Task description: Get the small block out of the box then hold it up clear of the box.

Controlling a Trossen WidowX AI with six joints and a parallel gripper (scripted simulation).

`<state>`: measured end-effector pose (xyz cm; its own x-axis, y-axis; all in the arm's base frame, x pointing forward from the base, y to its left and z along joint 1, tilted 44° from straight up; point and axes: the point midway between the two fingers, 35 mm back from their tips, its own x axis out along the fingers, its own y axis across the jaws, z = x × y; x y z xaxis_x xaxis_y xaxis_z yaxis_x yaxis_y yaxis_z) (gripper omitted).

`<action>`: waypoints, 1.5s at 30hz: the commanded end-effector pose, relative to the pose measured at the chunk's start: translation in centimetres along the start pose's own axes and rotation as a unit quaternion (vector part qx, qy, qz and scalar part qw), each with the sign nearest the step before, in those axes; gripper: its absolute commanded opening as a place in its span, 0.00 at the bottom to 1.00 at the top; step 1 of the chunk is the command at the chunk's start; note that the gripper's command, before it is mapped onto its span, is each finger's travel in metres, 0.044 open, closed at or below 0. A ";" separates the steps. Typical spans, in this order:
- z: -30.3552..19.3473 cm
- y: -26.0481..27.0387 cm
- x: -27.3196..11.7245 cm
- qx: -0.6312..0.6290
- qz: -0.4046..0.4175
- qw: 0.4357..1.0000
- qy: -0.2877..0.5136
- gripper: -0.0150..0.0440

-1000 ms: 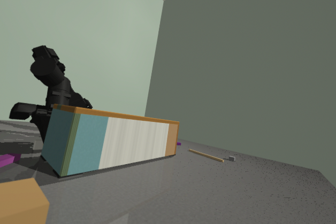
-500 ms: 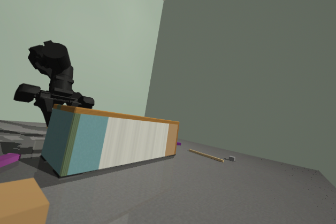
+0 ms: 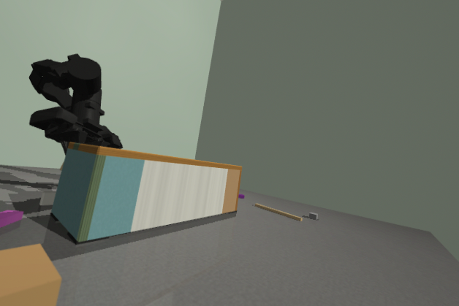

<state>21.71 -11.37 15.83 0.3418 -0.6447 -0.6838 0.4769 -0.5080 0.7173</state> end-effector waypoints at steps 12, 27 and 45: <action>-0.7 -0.7 -0.9 -0.329 -0.012 0.944 -0.013 0.25; -1.3 -1.4 -1.8 -0.615 -0.026 0.788 -0.021 0.25; -1.9 -1.9 -3.0 -0.870 -0.043 0.491 -0.027 0.25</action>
<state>21.24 -7.67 15.93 0.2587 -0.6942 -0.6717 0.5955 0.6621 -0.4550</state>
